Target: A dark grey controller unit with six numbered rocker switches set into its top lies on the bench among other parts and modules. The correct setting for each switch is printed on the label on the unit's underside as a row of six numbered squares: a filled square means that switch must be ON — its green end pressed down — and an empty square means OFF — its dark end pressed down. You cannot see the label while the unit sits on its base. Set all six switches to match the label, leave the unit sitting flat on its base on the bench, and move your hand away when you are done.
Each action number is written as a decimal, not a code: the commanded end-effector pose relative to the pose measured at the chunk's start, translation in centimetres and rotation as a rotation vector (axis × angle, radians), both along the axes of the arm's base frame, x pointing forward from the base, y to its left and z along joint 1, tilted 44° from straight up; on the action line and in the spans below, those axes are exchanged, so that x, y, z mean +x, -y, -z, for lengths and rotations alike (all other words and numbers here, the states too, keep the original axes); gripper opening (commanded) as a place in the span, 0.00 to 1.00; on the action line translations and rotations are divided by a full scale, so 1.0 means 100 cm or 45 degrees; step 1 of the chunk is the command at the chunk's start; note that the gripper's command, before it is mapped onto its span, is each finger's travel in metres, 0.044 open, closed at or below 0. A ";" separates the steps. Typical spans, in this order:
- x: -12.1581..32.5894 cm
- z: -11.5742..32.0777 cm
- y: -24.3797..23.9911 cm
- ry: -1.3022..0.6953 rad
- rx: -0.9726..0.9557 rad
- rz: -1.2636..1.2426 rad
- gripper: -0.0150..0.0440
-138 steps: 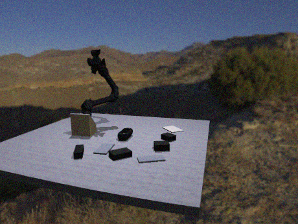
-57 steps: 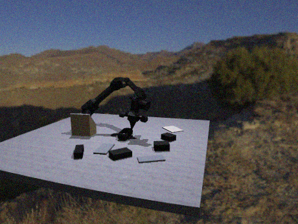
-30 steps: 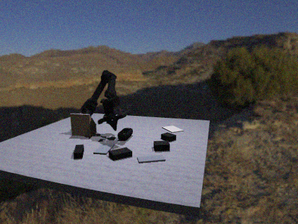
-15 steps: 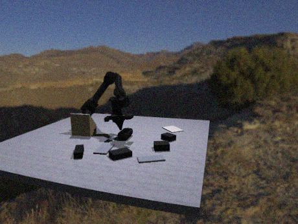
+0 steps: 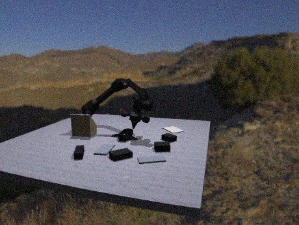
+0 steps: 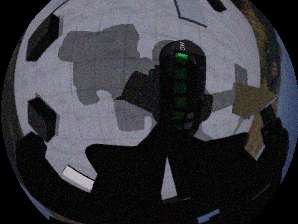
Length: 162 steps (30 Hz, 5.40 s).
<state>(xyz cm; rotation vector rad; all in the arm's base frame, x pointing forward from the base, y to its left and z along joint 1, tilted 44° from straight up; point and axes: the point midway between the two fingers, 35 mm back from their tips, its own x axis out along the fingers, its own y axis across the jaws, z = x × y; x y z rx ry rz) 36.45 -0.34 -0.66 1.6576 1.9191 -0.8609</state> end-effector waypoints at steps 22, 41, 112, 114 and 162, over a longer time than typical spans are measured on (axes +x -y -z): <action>-0.018 0.017 0.018 0.097 0.000 0.095 0.25; -0.118 0.056 0.048 0.455 -0.068 0.447 0.25; -0.056 0.082 0.044 0.190 0.180 0.206 1.00; -0.056 0.083 0.042 0.190 0.180 0.206 1.00; -0.056 0.063 0.049 0.189 0.134 0.202 0.82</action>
